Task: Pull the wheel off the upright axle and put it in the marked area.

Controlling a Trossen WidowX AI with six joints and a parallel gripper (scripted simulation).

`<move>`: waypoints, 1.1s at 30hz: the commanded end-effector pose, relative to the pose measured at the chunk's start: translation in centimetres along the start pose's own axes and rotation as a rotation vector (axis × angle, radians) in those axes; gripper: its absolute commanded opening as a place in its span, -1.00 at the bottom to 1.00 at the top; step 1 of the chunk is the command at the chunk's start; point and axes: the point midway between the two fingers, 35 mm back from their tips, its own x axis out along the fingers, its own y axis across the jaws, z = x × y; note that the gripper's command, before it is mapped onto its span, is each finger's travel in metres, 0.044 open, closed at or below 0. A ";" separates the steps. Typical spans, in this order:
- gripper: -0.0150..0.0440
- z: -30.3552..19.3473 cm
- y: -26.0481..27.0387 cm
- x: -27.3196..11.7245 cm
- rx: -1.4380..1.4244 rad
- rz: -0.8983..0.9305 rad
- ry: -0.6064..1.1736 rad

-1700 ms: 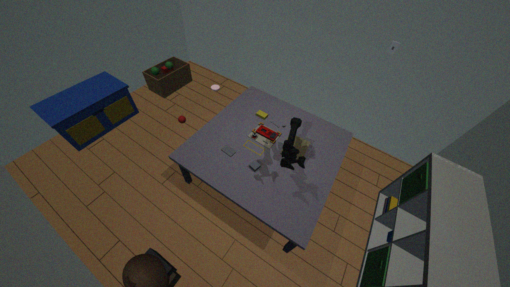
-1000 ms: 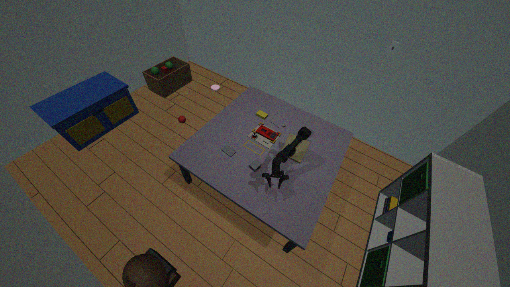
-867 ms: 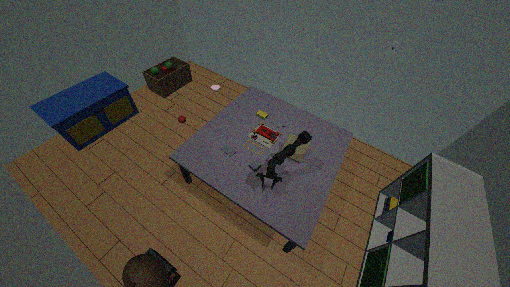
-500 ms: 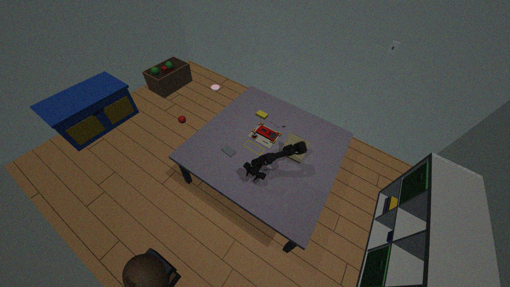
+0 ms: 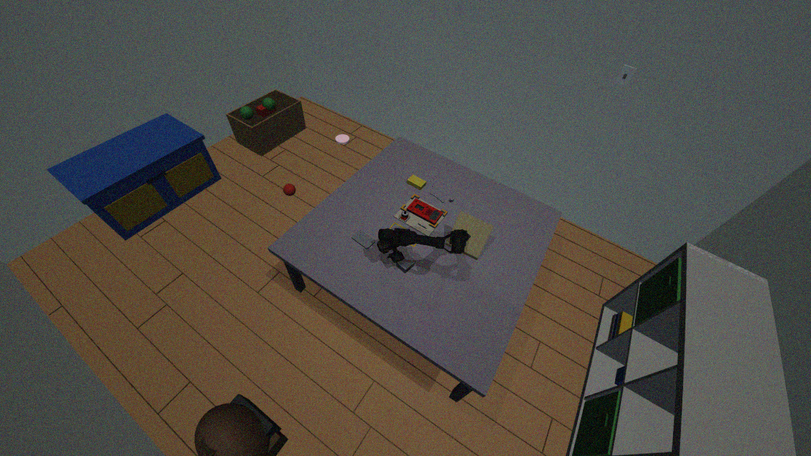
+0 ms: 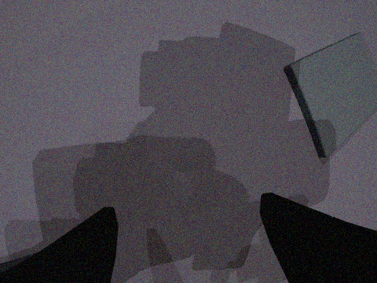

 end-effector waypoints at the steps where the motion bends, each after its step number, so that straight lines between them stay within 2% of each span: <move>1: 0.53 -1.6 -4.0 -0.1 0.120 -0.033 0.067; 11: 0.53 -9.5 -14.8 -2.8 0.547 -0.089 0.257; 21: 0.53 -19.8 -21.6 -8.7 1.052 0.019 0.375; 33: 0.53 -20.0 -21.5 -8.7 1.086 0.031 0.376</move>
